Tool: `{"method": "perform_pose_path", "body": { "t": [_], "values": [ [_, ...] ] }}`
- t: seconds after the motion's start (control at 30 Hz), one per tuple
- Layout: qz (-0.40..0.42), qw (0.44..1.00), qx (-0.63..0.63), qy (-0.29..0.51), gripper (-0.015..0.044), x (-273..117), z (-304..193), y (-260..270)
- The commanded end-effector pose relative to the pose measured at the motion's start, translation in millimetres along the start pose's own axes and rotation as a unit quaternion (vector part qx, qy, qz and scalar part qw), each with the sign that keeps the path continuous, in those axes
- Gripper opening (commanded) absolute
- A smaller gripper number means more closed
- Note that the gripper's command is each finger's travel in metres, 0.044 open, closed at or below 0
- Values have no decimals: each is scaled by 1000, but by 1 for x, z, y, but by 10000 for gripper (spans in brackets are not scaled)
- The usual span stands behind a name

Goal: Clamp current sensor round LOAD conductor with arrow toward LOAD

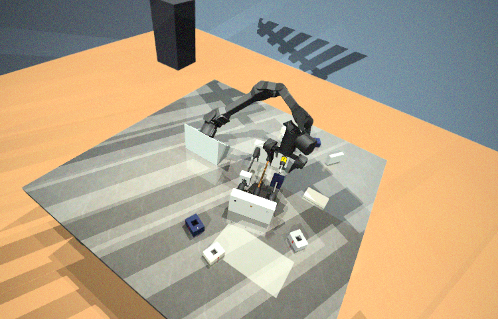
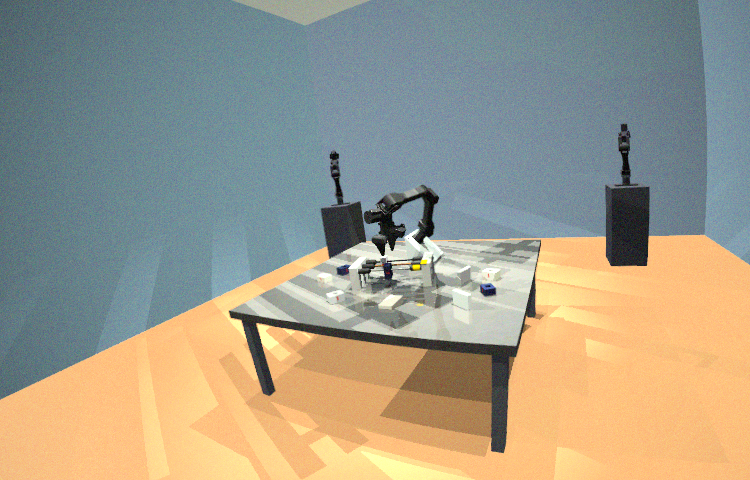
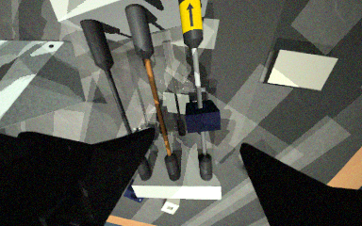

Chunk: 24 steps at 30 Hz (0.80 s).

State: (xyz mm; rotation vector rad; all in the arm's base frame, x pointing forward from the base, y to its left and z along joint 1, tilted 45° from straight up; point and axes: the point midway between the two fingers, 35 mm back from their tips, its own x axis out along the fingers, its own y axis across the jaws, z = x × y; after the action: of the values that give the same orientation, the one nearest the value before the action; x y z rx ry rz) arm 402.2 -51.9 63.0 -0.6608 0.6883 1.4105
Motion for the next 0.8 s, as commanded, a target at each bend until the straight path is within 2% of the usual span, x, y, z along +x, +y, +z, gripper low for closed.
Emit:
{"method": "perform_pose_path", "body": {
  "t": [0.0,0.13,0.3,0.4,0.77],
  "values": [
    [-29,988,145,52,440,-6,22,12],
    [-75,950,292,85,440,-9,37,27],
    [-153,867,464,95,440,-11,52,46],
    [-203,804,552,83,440,-11,59,58],
    [-314,612,726,-11,440,-12,70,89]
  ]
}}
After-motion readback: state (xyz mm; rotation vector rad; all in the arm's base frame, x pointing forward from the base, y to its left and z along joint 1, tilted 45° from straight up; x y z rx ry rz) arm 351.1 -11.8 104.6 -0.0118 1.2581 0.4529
